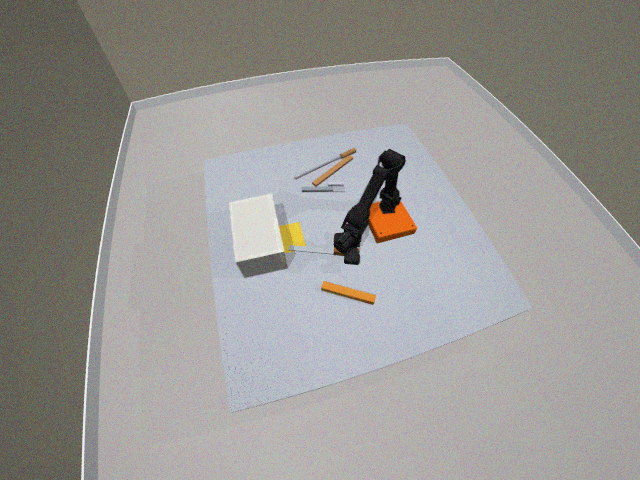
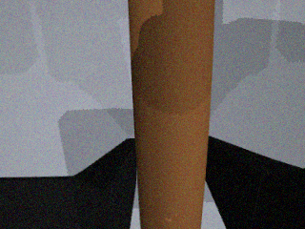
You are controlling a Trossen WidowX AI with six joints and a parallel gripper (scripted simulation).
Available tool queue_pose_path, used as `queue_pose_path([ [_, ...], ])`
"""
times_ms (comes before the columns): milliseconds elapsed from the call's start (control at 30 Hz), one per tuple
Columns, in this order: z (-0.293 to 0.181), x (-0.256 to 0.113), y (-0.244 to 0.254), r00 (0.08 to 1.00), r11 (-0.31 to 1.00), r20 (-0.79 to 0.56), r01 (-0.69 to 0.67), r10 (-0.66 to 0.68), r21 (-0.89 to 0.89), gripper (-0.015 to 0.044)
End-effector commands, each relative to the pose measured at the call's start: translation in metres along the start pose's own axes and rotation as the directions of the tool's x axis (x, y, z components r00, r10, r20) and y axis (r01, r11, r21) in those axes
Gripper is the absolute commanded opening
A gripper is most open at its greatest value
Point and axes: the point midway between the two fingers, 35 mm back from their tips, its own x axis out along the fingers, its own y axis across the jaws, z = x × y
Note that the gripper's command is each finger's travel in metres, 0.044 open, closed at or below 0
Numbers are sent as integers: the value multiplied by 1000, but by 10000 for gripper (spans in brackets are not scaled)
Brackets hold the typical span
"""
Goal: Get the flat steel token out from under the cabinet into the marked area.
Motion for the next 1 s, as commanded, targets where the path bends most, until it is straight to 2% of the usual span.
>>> queue_pose_path([
  [0, 0, 0, 0, 1000, 1000, 0, 0, 0, 0, 200],
  [100, 0, 0, 0, 1000, 1000, 0, 0, 0, 0, 200],
  [200, 0, 0, 0, 1000, 1000, 0, -9, 9, 0, 270],
  [867, -4, 4, -1, 1000, 1000, 0, -9, 9, 1, 270],
  [967, 0, 1, 1, 1000, 1000, 8, -12, 12, -1, 191],
])
